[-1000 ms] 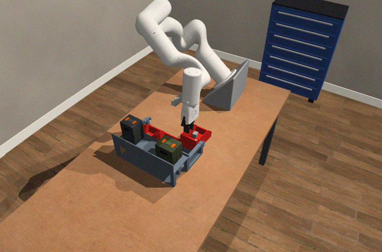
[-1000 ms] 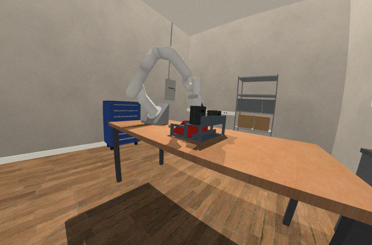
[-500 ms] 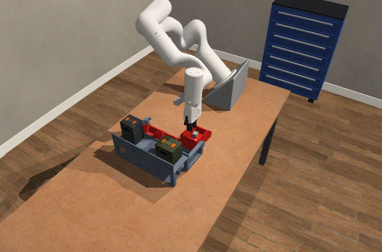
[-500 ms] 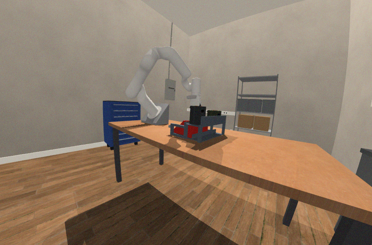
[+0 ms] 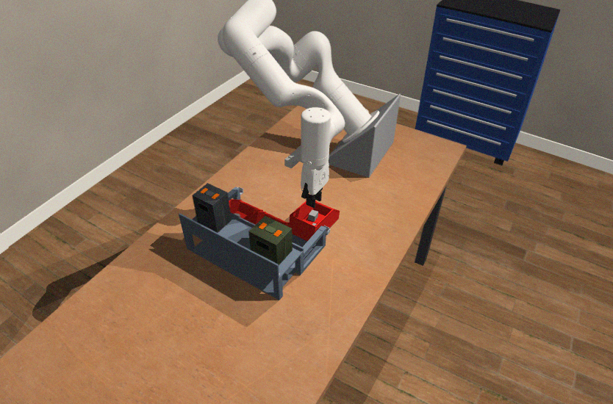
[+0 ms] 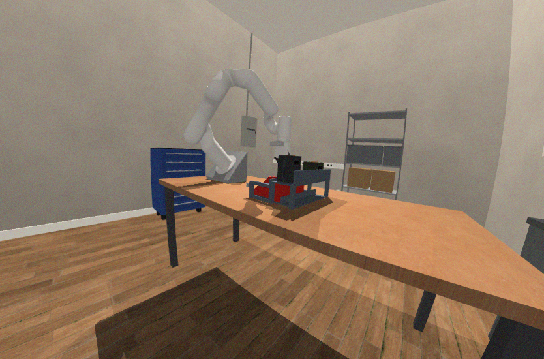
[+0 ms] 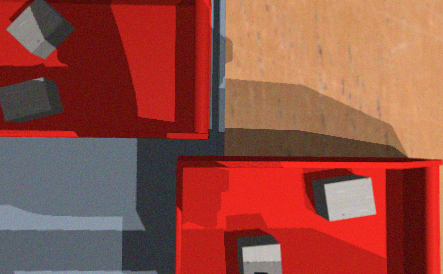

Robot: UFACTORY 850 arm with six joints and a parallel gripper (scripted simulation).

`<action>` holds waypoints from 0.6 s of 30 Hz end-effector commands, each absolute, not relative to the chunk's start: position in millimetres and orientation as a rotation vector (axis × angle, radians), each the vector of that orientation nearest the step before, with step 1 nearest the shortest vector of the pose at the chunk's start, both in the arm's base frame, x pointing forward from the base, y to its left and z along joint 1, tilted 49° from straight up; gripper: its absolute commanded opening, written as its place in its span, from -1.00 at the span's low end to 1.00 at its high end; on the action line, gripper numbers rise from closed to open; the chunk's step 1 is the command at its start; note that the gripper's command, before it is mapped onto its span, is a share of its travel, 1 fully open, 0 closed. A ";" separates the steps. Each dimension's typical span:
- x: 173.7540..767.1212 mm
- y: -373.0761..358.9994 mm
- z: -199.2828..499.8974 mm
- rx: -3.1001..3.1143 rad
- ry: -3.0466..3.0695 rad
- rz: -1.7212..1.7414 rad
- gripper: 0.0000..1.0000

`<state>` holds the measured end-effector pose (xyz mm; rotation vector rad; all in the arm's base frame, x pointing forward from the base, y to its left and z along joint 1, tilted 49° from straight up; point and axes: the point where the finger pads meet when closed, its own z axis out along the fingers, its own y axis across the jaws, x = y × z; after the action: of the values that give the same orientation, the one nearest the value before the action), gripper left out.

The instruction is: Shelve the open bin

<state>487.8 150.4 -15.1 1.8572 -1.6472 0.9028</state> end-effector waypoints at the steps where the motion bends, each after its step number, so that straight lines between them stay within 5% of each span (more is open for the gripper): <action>1: 450.4 142.0 -26.3 1.858 -1.647 0.903 -0.32; 13: 450.4 142.0 -26.3 1.858 -1.647 0.903 -0.32; 18: 399.9 129.6 -41.8 1.858 -1.647 0.903 -0.32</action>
<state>434.4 137.1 -31.4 1.8558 -1.6467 0.9009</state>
